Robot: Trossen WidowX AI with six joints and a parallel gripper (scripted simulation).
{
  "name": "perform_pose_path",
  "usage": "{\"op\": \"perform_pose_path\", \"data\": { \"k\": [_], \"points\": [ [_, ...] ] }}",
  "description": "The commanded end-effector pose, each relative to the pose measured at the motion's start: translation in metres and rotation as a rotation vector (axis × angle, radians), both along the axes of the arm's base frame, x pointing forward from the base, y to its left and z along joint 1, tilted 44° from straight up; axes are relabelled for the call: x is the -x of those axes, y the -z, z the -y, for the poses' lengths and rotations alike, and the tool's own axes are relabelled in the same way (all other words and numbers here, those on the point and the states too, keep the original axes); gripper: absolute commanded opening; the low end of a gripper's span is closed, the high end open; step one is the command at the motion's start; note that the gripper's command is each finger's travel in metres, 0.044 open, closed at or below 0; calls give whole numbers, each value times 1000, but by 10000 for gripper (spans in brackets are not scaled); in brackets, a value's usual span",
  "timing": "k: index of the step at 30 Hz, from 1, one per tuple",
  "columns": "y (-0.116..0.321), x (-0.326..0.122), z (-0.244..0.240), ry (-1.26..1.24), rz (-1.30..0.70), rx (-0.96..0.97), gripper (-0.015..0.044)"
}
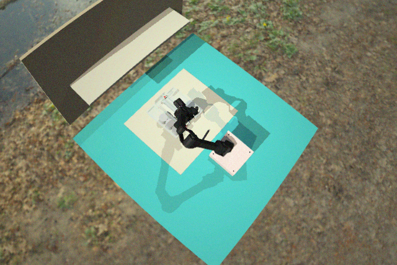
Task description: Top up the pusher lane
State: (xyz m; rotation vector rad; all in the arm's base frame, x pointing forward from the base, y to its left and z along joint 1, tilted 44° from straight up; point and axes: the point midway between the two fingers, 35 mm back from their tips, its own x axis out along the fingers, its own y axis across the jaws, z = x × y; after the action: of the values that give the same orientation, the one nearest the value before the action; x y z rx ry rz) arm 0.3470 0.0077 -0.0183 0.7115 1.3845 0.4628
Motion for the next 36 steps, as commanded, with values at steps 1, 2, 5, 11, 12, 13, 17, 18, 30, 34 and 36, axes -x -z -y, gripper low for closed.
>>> {"op": "perform_pose_path", "data": {
  "k": [1, 2, 5, 11, 12, 13, 17, 18, 30, 34, 36],
  "points": [
    [0, 1, 0, -2, 6, -3, 0],
    [0, 1, 0, -2, 6, -3, 0],
    [0, 1, 0, -2, 6, -3, 0],
    [0, 1, 0, -2, 6, -3, 26],
    [0, 1, 0, -2, 6, -3, 52],
    [0, 1, 0, -2, 6, -3, 79],
    [0, 1, 0, -2, 6, -3, 184],
    [0, 1, 0, -2, 6, -3, 210],
    [-12, 3, 12, -2, 6, -2, 302],
    [-14, 4, 14, -2, 6, -2, 302],
    [-14, 4, 14, -2, 6, -2, 302]
  ]
}}
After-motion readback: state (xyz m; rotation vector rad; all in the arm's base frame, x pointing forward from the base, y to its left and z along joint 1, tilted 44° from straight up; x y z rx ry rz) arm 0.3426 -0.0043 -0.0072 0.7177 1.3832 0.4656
